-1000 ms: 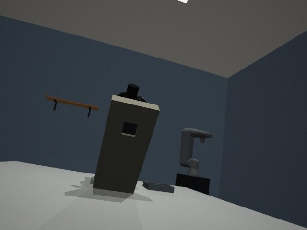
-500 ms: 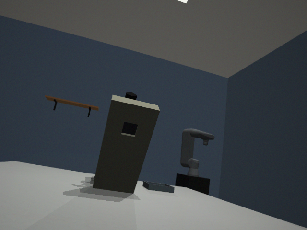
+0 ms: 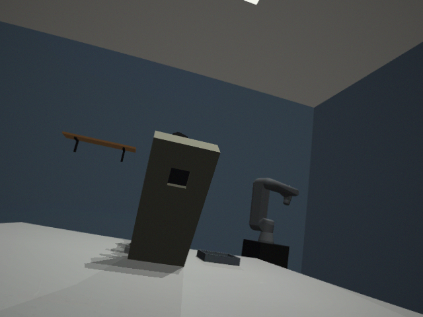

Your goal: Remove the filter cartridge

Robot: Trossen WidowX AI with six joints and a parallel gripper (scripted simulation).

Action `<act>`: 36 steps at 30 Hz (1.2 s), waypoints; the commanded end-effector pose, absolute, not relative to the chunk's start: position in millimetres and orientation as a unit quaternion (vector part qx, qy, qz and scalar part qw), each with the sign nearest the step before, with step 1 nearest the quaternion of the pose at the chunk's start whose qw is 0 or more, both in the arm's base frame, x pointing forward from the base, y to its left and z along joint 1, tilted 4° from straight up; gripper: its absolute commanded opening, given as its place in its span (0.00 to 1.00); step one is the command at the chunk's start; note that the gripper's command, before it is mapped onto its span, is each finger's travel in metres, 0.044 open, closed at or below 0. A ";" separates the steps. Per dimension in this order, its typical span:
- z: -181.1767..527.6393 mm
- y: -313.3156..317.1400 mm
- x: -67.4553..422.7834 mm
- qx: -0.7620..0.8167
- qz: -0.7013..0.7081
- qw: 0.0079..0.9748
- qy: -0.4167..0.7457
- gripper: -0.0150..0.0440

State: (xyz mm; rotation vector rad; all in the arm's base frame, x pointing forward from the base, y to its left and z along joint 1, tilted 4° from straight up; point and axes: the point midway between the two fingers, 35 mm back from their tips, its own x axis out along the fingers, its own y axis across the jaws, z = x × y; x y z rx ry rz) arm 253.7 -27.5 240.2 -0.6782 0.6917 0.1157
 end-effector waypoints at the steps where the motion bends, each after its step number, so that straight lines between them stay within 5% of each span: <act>1: 243.1 -27.5 254.4 -0.326 0.054 0.885 0.329 0.45; 20: 304.1 -31.8 291.3 -0.325 0.050 0.886 0.326 0.45; 32: 374.1 -29.5 288.8 -0.326 0.050 0.887 0.323 0.99; 36: 335.6 -29.5 280.1 -0.216 0.030 0.896 0.388 0.81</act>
